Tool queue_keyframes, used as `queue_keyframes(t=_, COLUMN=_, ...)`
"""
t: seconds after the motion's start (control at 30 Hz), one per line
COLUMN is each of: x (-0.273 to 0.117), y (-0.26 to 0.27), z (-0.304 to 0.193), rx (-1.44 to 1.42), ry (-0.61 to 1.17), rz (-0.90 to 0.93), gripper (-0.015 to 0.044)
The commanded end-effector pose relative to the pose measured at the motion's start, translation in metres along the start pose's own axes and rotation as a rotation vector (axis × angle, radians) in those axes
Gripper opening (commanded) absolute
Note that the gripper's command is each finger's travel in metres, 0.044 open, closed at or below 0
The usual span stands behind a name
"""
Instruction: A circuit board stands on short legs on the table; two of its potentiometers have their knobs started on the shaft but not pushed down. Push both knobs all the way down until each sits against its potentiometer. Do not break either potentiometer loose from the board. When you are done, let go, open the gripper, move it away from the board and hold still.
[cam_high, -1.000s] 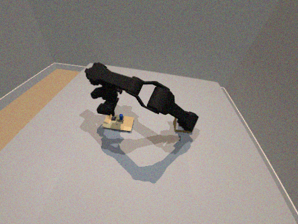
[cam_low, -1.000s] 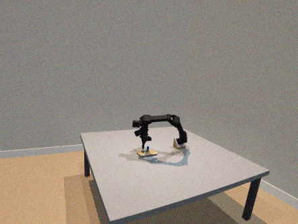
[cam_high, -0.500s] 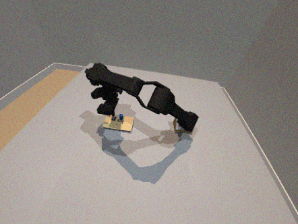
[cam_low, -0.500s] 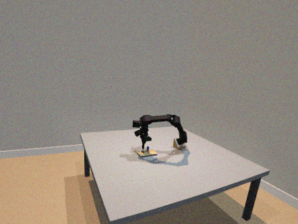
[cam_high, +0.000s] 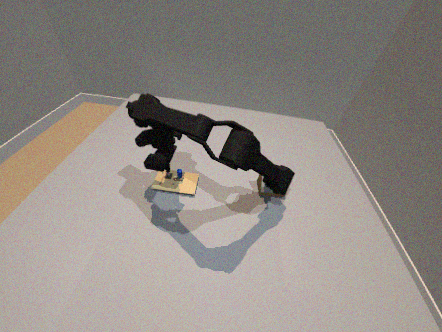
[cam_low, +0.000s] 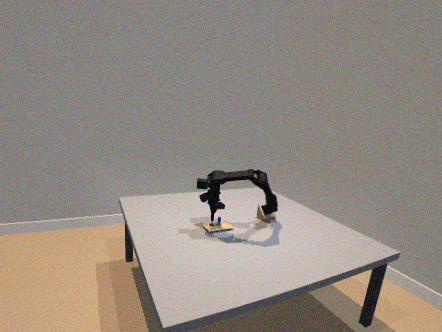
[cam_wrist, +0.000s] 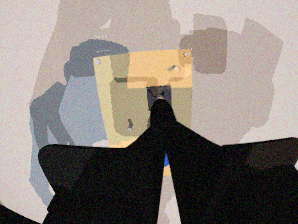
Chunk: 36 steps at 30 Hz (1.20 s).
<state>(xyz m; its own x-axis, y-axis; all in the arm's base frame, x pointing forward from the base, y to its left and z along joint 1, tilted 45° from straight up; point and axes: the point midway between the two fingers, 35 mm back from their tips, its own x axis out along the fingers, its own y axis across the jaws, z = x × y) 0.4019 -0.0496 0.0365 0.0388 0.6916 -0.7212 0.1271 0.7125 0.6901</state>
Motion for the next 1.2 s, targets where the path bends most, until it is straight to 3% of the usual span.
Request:
queue_keyframes(t=0.0, x=0.007, y=0.002, z=0.001, rx=-0.003, ry=0.006, rz=0.004, gripper=0.0)
queue_keyframes(t=1.17, x=0.021, y=0.003, z=0.001, rx=-0.003, ry=0.006, rz=0.005, gripper=0.0)
